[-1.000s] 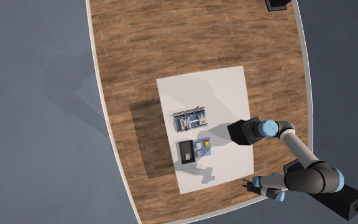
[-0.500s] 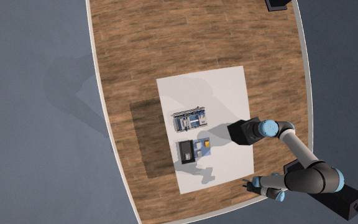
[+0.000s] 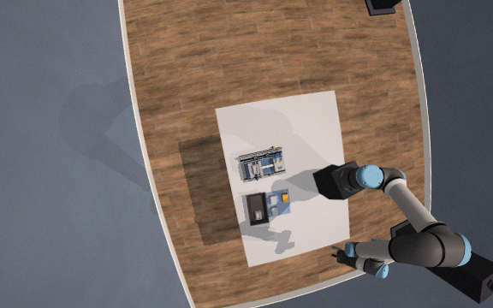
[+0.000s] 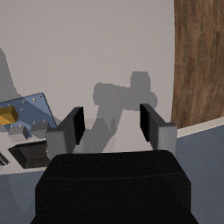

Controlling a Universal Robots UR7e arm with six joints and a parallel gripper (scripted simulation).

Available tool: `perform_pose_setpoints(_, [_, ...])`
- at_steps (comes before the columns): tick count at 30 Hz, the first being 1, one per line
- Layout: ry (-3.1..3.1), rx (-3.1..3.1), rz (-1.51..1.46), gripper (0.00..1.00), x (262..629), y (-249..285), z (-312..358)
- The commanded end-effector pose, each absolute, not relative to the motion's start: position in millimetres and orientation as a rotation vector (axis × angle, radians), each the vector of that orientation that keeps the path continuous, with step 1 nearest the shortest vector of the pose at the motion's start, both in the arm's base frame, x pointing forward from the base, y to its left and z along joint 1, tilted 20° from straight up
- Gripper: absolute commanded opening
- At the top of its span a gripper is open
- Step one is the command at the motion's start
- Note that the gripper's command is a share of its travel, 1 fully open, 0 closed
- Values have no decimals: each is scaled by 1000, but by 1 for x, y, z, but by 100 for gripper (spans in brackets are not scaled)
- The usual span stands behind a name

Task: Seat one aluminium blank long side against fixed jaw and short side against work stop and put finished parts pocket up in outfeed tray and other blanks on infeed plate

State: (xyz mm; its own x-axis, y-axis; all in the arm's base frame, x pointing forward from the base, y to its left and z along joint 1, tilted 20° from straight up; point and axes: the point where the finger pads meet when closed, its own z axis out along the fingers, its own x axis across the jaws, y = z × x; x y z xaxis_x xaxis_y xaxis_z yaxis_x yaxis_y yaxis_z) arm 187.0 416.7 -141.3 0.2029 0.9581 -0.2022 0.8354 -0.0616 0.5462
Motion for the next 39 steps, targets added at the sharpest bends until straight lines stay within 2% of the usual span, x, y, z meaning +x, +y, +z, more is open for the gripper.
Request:
perform_pose_setpoints(1, [1667, 1928, 261, 100, 199, 412, -142])
perform_pose_setpoints(7, [1683, 1935, 176, 100, 236, 392, -144])
perform_pose_setpoints(16, [1728, 1960, 9, 100, 310, 337, -149])
perform_pose_setpoints(18, [1728, 1960, 9, 100, 310, 337, -149])
perform_pose_setpoints(26, [1786, 1995, -126, 100, 373, 270, -153])
perform_pose_setpoints(39, [1863, 2043, -236, 100, 429, 177, -157])
